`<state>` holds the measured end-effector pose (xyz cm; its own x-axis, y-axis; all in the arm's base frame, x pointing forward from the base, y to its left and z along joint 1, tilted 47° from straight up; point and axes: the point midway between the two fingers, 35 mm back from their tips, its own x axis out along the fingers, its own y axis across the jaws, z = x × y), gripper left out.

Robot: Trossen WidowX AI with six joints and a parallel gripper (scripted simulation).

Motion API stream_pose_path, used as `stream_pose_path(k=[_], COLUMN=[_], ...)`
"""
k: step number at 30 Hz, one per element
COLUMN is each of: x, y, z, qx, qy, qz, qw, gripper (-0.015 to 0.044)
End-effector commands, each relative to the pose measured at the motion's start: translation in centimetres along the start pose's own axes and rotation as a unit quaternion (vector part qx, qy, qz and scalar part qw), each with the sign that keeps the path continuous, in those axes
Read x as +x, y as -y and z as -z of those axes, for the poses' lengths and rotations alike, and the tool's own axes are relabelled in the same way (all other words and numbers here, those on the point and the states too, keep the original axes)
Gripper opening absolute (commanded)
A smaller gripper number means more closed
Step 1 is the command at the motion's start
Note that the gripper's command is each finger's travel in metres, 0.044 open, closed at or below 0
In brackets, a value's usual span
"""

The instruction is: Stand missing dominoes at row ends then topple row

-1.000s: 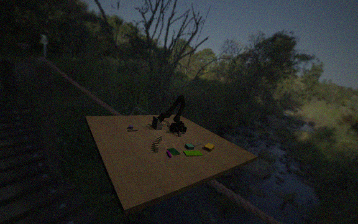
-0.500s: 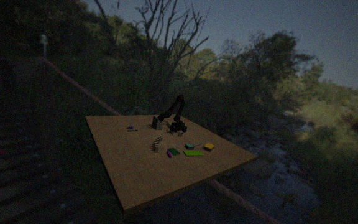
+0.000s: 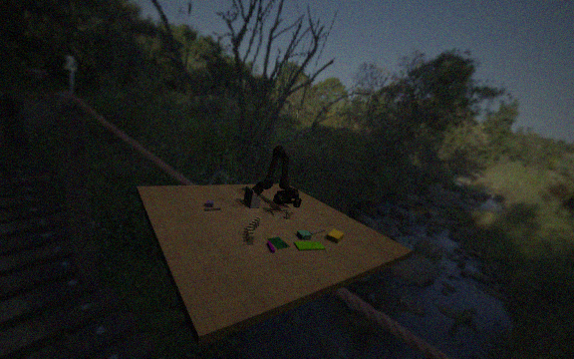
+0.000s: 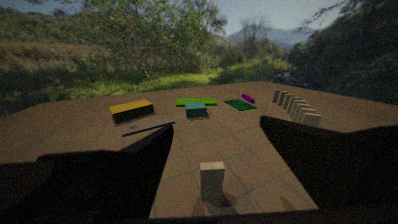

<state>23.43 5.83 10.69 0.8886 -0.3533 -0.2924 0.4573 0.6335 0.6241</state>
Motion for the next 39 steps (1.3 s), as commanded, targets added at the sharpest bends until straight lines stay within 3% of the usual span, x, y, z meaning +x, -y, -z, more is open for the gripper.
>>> stream_pose_path(k=[1,9,16,21,27,35,39], x=[1.7,5.6,6.6,5.1,2.5,1.9,2.3], y=[-0.5,0.7,2.5,2.9,1.0,0.1,-0.1], z=[0.0,-0.3,-0.7,-1.1,-3.4,-4.5,-2.5], qx=[-0.053,-0.172,-0.21,-0.166,-0.042,0.006,0.005], qy=[-0.043,-0.202,-0.376,-0.547,-0.667,-0.683,-0.682], qz=[0.036,0.126,0.147,0.096,-0.014,-0.051,-0.05], qw=[0.997,0.956,0.89,0.815,0.744,0.729,0.729], gripper=[0.044,0.044,0.044,0.044,0.044,0.044,0.044])
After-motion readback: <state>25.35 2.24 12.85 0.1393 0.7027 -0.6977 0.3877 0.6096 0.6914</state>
